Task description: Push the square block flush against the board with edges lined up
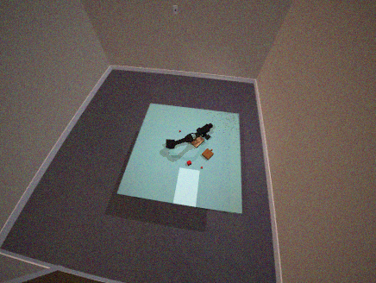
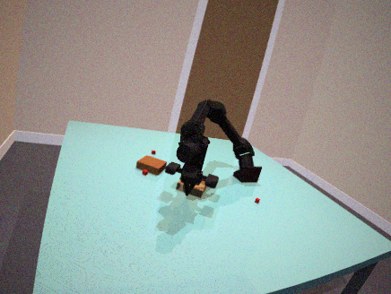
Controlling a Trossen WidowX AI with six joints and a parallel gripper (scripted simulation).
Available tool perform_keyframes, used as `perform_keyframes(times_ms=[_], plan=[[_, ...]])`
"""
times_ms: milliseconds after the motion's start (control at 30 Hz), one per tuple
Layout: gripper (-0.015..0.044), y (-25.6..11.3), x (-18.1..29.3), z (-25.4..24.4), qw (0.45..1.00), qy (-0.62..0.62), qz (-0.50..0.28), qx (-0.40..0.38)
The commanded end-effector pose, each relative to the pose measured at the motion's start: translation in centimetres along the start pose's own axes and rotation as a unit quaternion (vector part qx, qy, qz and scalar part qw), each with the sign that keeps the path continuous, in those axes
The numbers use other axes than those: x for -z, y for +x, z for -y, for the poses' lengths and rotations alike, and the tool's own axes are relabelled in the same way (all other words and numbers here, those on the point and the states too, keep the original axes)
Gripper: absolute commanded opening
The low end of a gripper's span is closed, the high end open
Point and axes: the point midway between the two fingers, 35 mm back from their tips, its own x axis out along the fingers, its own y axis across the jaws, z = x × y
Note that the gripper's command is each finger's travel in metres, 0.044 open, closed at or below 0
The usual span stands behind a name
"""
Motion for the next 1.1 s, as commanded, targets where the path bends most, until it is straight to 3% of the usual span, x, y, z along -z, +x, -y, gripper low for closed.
perform_keyframes(times_ms=[0, 1067], plan=[[0.0000, 0.0, 0.4, 0.1, 1.000, -0.003, -0.001, 0.003], [0.0000, 0.1, 3.7, 0.1, 1.000, -0.003, -0.002, 0.003]])
